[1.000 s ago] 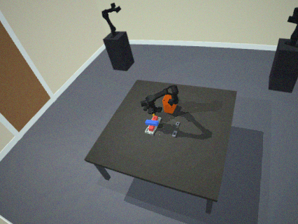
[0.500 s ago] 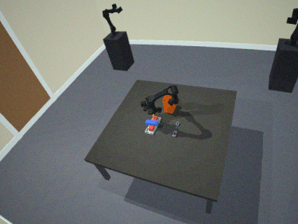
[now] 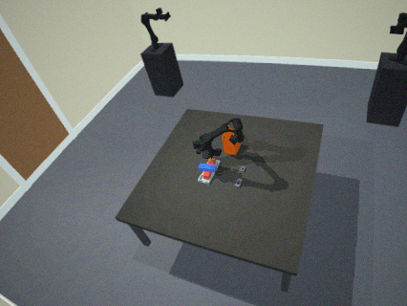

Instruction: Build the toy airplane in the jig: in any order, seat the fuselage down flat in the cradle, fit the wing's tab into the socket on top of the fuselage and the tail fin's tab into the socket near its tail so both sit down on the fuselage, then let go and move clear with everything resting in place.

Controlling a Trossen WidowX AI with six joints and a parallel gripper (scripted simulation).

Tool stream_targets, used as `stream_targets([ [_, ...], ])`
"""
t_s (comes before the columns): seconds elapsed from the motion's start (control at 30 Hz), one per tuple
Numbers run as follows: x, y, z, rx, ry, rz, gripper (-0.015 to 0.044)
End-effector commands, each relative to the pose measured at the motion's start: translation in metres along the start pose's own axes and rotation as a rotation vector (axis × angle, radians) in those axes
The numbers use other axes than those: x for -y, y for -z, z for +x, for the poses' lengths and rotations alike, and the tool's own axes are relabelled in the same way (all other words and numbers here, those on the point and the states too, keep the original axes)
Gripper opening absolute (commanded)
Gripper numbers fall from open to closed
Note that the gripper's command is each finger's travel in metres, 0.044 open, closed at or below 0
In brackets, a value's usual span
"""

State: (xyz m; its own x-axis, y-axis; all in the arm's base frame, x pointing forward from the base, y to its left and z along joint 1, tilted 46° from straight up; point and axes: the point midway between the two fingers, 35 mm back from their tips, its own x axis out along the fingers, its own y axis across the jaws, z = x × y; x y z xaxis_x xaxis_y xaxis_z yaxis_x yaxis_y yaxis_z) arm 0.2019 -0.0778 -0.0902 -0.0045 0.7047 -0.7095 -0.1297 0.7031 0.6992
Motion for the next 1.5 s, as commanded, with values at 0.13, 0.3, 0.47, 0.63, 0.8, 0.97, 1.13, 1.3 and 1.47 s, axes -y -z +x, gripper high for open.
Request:
stream_targets([
  [0.13, -0.001, 0.002, 0.012, 0.001, -0.009, 0.008, 0.0065],
  [0.3, -0.001, 0.002, 0.012, 0.001, -0.009, 0.008, 0.0065],
  [0.47, -0.001, 0.002, 0.012, 0.001, -0.009, 0.008, 0.0065],
  [0.63, -0.001, 0.001, 0.011, 0.001, -0.007, 0.003, 0.0031],
  [0.8, -0.001, 0.001, 0.011, 0.001, -0.007, 0.003, 0.0],
  [0.97, -0.001, 0.001, 0.011, 0.001, -0.007, 0.003, 0.0131],
  [1.13, -0.001, 0.001, 0.011, 0.001, -0.007, 0.003, 0.026],
  [1.3, -0.001, 0.001, 0.011, 0.001, -0.007, 0.003, 0.026],
  [1.47, 0.002, -0.001, -0.015, 0.001, -0.004, 0.006, 0.026],
])
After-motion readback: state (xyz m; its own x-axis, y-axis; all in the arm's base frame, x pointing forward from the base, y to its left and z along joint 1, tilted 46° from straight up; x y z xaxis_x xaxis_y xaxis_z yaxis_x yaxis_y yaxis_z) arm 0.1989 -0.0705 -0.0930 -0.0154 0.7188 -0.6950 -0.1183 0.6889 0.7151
